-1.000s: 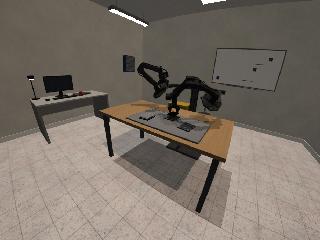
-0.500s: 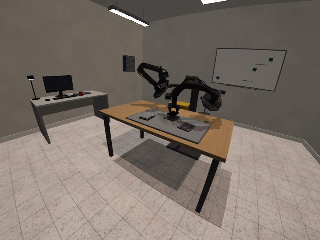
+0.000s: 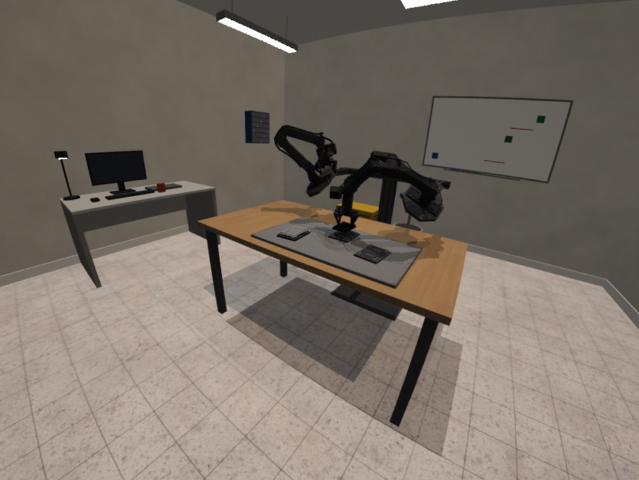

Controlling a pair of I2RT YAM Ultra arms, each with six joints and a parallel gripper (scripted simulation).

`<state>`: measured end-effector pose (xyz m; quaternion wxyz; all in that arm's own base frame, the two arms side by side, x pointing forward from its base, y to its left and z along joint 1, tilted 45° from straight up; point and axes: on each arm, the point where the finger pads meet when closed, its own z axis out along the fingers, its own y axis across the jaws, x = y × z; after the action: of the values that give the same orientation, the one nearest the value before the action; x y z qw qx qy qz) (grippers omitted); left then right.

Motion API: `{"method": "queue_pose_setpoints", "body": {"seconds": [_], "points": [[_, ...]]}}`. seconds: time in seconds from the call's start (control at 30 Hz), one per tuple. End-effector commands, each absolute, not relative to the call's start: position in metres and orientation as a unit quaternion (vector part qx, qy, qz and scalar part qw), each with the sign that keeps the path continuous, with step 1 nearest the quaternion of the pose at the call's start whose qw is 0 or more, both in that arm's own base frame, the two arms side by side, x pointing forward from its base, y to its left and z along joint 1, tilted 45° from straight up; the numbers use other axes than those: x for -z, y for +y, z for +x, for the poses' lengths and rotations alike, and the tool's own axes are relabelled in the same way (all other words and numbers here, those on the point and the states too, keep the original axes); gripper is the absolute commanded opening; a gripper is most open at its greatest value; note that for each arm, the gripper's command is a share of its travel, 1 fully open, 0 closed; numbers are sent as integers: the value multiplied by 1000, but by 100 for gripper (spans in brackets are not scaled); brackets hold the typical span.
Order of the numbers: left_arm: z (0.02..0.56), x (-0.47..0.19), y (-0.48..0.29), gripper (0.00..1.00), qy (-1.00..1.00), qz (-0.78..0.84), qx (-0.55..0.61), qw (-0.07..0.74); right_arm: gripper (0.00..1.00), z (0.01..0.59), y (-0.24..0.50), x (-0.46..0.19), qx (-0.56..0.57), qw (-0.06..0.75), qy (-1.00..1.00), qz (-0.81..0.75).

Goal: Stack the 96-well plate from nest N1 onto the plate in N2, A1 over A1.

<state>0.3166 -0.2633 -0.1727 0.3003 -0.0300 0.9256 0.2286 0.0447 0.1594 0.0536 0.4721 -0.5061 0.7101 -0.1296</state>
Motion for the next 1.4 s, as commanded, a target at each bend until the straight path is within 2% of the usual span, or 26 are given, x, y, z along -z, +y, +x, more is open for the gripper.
{"method": "queue_pose_setpoints", "body": {"seconds": [0.0, 1.37], "points": [[319, 173, -272, 79, 923, -23, -223, 311, 100, 41, 164, -57, 127, 478, 707, -505], [325, 186, -261, 79, 924, -20, -226, 309, 100, 41, 164, -57, 127, 478, 707, -505]]}}
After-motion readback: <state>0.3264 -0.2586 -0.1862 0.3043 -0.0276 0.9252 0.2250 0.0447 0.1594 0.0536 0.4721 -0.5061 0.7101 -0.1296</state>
